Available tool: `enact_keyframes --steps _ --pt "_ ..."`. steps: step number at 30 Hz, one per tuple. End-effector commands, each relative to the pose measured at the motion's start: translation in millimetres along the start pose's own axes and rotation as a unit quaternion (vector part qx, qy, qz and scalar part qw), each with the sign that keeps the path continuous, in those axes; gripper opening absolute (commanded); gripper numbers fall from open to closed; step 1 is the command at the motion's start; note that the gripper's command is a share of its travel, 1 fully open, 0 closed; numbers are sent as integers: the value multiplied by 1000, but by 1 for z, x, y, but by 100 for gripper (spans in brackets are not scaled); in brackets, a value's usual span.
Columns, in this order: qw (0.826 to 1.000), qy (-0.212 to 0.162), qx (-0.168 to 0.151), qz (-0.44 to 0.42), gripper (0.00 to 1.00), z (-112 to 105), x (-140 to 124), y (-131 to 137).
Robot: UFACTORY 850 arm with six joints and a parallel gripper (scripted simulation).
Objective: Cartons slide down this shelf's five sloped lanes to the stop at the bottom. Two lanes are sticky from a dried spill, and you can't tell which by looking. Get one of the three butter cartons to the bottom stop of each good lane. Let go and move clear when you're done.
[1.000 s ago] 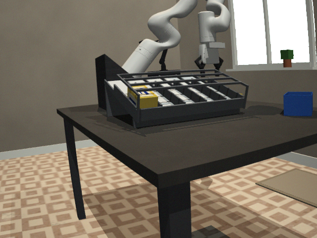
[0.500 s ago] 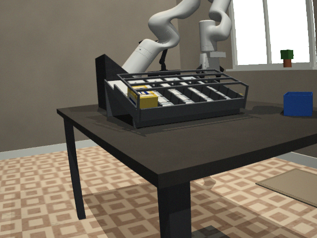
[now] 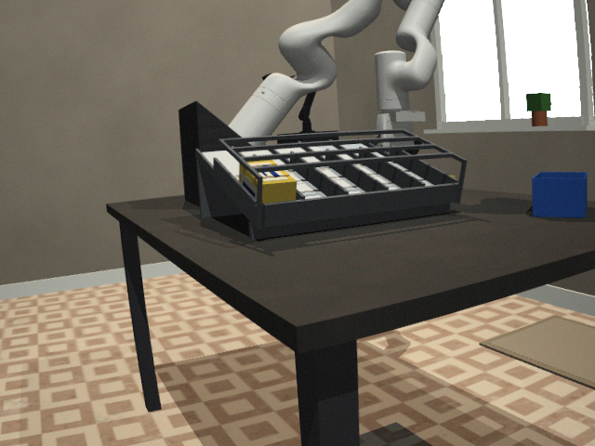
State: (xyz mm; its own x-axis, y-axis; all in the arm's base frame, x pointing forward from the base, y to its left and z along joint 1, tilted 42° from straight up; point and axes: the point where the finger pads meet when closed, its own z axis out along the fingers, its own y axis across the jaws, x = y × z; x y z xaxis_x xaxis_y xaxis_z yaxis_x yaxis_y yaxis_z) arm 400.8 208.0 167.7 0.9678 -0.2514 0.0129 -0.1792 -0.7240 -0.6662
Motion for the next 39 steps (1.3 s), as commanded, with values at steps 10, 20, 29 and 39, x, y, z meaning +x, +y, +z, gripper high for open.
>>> enact_keyframes --steps 10,20,29,39 --pt "1000 1 0 0 90 0 2 -1" --pt "1000 1 0 0 90 33 2 -1" --pt "1000 1 0 0 90 33 2 -1" --pt "1000 1 0 0 0 33 3 -1"
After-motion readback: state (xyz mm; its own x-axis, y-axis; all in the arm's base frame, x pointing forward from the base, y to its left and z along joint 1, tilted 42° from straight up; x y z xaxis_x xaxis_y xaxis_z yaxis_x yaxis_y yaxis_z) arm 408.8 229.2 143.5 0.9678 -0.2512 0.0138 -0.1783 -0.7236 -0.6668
